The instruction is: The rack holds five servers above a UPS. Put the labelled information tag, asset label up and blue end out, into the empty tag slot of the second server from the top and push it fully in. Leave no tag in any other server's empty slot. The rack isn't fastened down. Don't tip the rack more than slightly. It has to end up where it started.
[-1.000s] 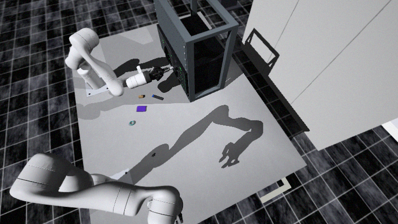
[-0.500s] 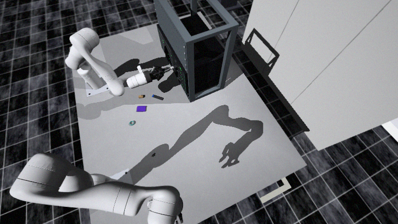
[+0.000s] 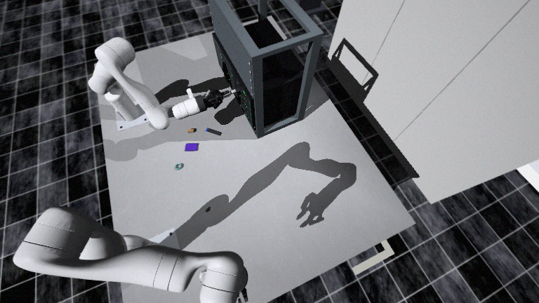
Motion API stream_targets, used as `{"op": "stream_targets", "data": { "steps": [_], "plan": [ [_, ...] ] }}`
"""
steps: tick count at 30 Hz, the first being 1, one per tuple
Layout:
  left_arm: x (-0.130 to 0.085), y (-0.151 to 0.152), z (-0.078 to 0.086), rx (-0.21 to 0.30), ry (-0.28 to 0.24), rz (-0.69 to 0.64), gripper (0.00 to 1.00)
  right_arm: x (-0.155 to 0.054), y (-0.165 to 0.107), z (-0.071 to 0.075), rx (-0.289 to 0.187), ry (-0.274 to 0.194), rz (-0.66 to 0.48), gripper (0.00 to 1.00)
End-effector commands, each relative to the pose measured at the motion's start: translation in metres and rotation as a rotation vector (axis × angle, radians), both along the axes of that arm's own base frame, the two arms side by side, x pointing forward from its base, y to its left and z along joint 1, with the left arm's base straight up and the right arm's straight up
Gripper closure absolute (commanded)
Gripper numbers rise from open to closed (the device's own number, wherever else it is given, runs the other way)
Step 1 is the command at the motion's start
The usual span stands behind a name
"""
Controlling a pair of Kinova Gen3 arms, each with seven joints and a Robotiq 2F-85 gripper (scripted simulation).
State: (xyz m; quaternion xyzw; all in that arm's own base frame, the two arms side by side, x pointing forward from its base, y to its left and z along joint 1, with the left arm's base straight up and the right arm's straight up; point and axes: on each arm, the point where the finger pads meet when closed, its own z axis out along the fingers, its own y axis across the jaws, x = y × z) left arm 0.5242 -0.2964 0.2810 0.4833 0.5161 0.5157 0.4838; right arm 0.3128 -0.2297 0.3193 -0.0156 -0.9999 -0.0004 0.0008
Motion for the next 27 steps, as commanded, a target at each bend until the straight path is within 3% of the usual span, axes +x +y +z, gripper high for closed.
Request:
{"op": "stream_targets", "data": {
  "steps": [1, 27],
  "plan": [
    [0.0008, 0.0001, 0.0010, -0.001, -0.002, 0.000, 0.987, 0.0002, -0.0002, 0.0007, -0.001, -0.002, 0.000, 0.606],
    [0.0072, 0.0005, 0.0011, -0.001, -0.001, 0.000, 0.987, 0.0002, -0.0002, 0.0007, -0.001, -0.002, 0.000, 0.606]
  ]
}}
